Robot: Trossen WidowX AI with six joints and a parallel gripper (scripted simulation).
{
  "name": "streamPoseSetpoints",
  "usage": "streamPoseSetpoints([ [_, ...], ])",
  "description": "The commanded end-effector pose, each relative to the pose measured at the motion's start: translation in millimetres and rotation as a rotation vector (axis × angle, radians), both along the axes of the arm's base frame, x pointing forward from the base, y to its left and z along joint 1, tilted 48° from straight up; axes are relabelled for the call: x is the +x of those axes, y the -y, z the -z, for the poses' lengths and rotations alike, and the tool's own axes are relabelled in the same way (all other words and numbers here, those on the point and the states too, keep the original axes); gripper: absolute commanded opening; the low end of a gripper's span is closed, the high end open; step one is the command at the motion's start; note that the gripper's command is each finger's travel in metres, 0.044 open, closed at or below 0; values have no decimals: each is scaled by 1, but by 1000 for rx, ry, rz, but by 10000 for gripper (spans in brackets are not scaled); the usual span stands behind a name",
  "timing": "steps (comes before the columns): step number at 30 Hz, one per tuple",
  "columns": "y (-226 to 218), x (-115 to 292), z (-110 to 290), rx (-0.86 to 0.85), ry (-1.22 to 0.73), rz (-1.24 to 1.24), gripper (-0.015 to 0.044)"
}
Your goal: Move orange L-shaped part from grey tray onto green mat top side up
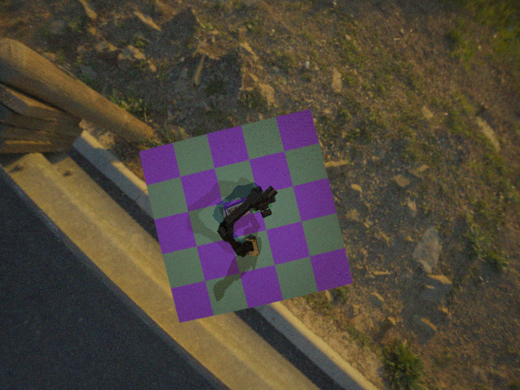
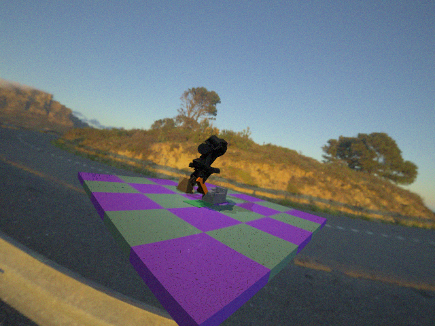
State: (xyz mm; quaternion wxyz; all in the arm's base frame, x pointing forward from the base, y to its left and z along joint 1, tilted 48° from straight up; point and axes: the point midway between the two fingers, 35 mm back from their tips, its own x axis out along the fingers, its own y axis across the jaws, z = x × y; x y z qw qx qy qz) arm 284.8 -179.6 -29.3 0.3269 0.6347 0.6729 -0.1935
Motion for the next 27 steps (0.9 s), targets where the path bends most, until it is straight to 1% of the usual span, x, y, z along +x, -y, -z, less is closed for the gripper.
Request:
streamPoseSetpoints([
  [1,-4,0,3,4,-2,7,0],
  [27,-34,1,31,6,-1,7,0],
])
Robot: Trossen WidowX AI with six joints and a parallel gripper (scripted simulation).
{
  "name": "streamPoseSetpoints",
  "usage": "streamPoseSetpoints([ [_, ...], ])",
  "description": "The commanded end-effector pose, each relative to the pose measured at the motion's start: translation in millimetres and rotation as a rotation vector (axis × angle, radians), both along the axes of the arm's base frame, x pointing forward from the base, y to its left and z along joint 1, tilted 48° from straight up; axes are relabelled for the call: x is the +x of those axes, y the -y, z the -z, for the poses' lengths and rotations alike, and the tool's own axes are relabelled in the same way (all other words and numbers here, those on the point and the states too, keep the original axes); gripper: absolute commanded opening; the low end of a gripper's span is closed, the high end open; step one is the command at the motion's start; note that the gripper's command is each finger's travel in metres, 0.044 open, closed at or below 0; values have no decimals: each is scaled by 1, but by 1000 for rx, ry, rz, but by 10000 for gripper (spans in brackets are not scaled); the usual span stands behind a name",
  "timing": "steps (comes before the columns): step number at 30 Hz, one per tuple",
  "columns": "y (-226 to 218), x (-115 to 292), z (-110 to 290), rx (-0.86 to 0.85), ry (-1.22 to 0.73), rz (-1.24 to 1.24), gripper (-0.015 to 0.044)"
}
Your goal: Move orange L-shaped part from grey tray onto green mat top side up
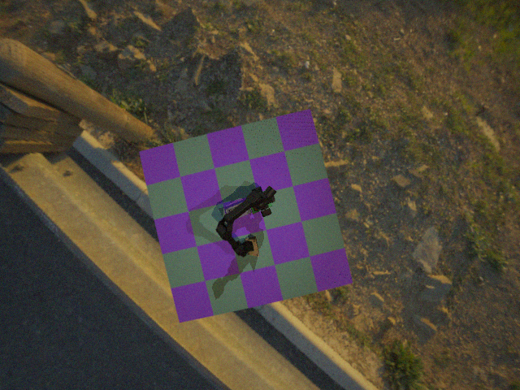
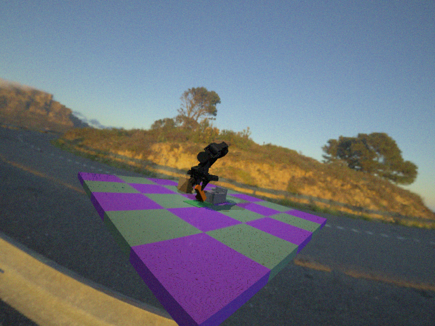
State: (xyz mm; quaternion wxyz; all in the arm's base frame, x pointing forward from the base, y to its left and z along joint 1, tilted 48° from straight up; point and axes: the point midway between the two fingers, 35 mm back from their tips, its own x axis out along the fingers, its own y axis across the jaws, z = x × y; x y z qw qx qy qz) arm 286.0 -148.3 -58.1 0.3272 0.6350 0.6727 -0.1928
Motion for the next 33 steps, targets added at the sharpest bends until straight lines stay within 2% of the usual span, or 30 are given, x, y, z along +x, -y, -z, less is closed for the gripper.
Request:
streamPoseSetpoints([
  [1,-4,-1,3,5,-3,7,0],
  [11,-6,-1,5,2,-2,0,0],
  [21,-4,-1,3,2,-2,1,263],
  [26,23,1,-19,1,-3,4,394],
  [30,54,-2,-49,2,-4,7,400],
  [33,59,-3,-55,3,-4,7,400],
])
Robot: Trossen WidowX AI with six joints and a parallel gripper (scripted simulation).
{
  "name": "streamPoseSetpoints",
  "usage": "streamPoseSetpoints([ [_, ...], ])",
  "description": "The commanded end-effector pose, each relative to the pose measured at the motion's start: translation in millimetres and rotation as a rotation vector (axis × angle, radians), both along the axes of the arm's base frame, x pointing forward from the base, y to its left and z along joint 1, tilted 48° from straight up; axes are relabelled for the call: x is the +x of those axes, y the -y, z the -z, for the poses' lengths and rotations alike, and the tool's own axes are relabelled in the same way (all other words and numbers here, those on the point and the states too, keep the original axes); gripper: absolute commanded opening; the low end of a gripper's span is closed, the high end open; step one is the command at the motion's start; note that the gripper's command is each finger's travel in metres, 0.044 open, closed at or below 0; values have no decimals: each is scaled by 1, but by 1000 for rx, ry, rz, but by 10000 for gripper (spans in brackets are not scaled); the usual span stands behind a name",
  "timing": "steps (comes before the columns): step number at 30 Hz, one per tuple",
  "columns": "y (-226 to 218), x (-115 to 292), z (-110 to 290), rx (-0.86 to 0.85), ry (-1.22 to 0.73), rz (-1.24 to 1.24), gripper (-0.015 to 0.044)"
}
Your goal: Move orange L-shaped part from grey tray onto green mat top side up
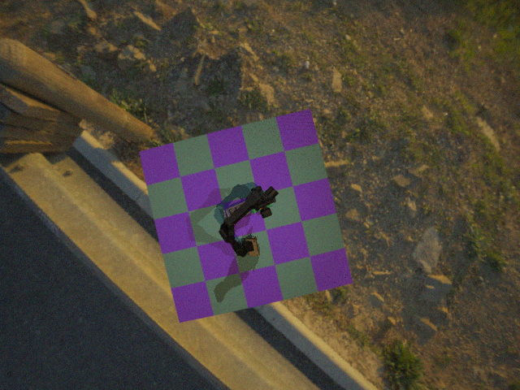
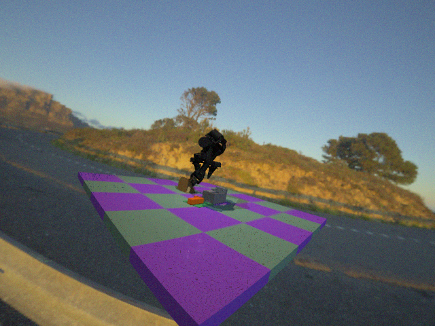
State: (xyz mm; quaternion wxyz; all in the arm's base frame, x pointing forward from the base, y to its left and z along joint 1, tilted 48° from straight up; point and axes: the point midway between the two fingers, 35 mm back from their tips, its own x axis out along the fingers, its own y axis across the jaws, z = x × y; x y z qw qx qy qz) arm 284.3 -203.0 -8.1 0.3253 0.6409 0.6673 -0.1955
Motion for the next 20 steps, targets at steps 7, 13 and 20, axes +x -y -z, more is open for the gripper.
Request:
streamPoseSetpoints([
  [7,4,-1,-3,-3,3,4,400],
  [13,4,-1,-3,-3,3,4,400],
  [20,4,-1,-3,-3,3,4,400],
])
